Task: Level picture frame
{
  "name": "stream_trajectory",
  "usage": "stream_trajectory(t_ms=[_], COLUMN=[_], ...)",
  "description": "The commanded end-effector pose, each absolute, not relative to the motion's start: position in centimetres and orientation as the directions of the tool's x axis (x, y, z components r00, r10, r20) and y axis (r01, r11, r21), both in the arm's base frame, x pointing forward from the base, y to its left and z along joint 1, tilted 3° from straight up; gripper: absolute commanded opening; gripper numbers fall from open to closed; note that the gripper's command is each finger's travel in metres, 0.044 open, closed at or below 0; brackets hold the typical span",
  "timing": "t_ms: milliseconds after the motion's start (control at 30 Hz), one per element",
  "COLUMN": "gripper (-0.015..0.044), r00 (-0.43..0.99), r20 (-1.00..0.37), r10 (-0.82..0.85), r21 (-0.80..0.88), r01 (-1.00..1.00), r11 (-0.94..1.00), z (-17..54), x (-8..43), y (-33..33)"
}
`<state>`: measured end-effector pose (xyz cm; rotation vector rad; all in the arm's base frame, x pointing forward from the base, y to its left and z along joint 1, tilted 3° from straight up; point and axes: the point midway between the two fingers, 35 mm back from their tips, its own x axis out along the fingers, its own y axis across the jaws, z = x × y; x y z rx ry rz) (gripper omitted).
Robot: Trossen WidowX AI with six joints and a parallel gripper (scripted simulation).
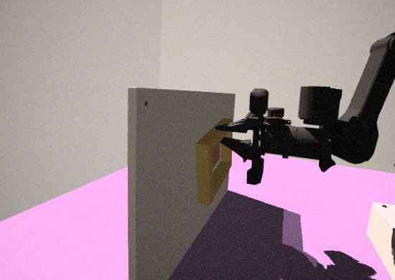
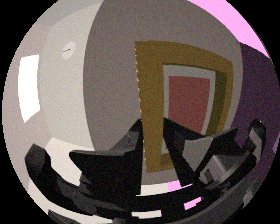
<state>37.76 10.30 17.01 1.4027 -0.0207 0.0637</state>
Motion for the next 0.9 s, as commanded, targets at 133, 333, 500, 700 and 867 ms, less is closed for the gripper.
stream_trajectory(t_ms=[133,333,500,700,867], gripper=[0.0000,0.0000,0.0000,0.0000,0.0000], r00=[0.997,0.997,0.998,0.998,0.998], r20=[0.066,0.066,0.059,0.059,0.057], r10=[0.034,0.034,0.030,0.030,0.030], r21=[0.986,0.986,0.985,0.985,0.985], r01=[-0.070,-0.070,-0.063,-0.063,-0.062], r11=[0.153,0.154,0.163,0.163,0.159], z=[17.12,16.92,16.79,16.79,16.69], x=[37.74,37.75,37.78,37.78,37.79], y=[10.25,10.21,10.16,10.16,10.13])
